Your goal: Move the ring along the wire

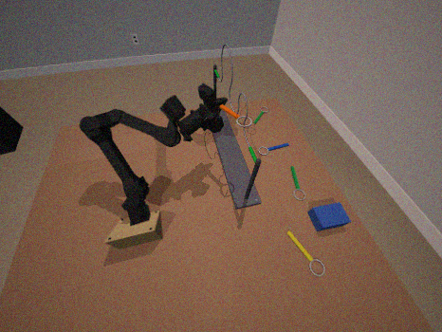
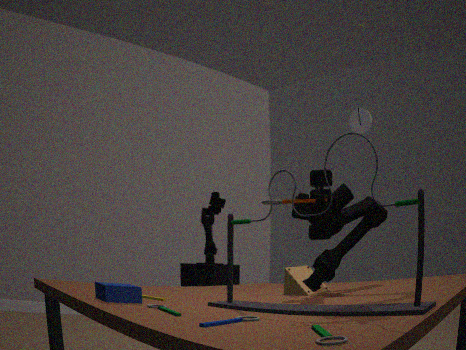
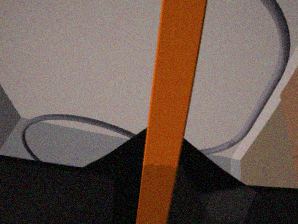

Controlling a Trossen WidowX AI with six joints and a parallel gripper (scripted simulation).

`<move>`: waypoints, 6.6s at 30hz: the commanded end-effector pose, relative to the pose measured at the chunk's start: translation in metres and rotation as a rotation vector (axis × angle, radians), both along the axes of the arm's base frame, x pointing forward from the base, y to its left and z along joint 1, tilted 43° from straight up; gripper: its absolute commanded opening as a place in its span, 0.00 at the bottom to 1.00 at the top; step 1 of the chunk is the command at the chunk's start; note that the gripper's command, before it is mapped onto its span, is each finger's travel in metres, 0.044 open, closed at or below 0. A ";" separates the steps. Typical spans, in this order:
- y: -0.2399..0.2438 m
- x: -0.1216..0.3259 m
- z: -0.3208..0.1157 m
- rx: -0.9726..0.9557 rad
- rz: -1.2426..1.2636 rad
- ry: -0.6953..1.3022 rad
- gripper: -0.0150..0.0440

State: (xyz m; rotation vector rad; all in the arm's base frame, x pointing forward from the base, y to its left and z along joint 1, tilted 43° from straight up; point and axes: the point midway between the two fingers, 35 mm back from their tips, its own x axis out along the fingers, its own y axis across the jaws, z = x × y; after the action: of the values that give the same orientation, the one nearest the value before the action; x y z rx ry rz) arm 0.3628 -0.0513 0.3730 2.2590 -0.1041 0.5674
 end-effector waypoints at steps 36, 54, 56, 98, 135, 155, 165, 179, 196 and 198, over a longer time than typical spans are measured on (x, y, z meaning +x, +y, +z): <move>0.044 0.018 -0.096 -0.654 -0.081 0.162 0.00; 0.042 0.018 -0.135 -0.899 -0.088 0.198 0.00; 0.041 0.018 -0.139 -0.925 -0.089 0.202 0.00; -0.004 0.010 -0.222 -1.475 -0.103 0.280 0.00; -0.036 0.005 -0.253 -1.536 -0.106 0.289 0.00; -0.035 0.005 -0.267 -1.536 -0.107 0.289 0.00; -0.032 0.005 -0.271 -1.536 -0.107 0.289 0.00; -0.032 0.005 -0.271 -1.536 -0.107 0.289 0.00; -0.033 0.003 -0.269 -1.542 -0.108 0.283 0.53; -0.034 -0.002 -0.268 -1.542 -0.107 0.284 0.53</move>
State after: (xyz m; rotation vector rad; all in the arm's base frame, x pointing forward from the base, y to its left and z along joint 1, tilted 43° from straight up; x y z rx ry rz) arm 0.3673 -0.0848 0.1056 0.7883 0.2700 0.1104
